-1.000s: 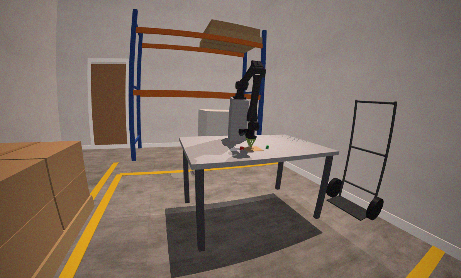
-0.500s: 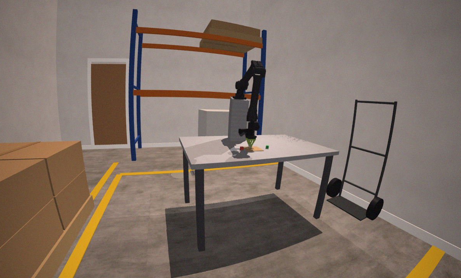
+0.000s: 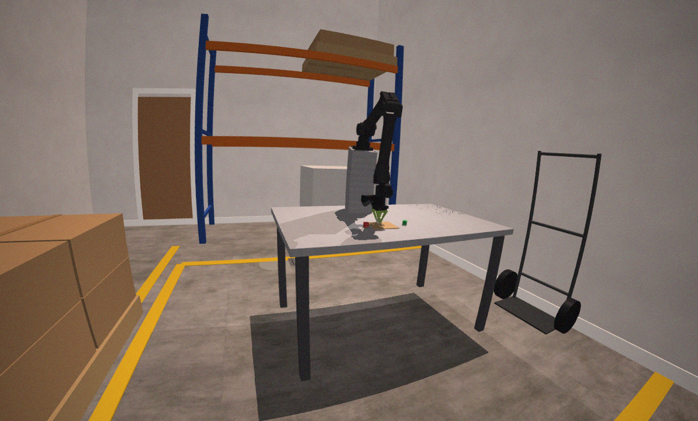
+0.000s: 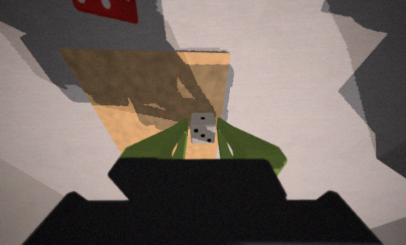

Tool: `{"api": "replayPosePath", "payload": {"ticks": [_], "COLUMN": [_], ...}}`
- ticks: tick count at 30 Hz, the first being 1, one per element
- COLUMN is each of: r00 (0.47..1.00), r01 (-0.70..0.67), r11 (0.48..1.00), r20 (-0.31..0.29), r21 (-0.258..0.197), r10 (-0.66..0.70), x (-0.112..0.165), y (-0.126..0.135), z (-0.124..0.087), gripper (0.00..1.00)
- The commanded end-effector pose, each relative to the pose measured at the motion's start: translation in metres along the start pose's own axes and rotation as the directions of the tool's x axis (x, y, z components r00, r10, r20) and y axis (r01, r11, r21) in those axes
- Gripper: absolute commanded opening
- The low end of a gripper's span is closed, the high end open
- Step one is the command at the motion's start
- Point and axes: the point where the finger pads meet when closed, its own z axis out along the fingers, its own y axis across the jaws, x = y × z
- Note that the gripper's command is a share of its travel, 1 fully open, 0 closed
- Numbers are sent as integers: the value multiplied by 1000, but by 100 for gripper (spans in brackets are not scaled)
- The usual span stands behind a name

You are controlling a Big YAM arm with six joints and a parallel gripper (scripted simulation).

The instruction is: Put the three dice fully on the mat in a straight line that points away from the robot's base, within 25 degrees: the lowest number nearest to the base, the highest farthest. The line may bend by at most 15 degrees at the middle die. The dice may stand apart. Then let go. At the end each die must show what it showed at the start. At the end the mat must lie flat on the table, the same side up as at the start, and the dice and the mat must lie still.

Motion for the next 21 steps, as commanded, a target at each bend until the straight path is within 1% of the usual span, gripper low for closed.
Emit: {"api": "replayPosePath", "payload": {"ticks": [1,2,11,13,15,17,21], "r00": [1000,1000,1000,1000,1000,1000,1000], "r01": [4,4,4,5,5,4,4], "r11": [1000,1000,1000,1000,1000,1000,1000], "r20": [-1,-1,-1,-1,-1,-1,-1], "r21": [13,13,14,23,23,4,6], "r10": [-4,-4,-4,-5,-5,-4,-4], "x": [-2,-2,-2,-1,-1,-2,0], "y": [-8,-8,-8,-13,-13,-2,-3], "z": [4,4,4,2,2,-12,-24], "gripper": [36,39,39,39,39,39,39]}}
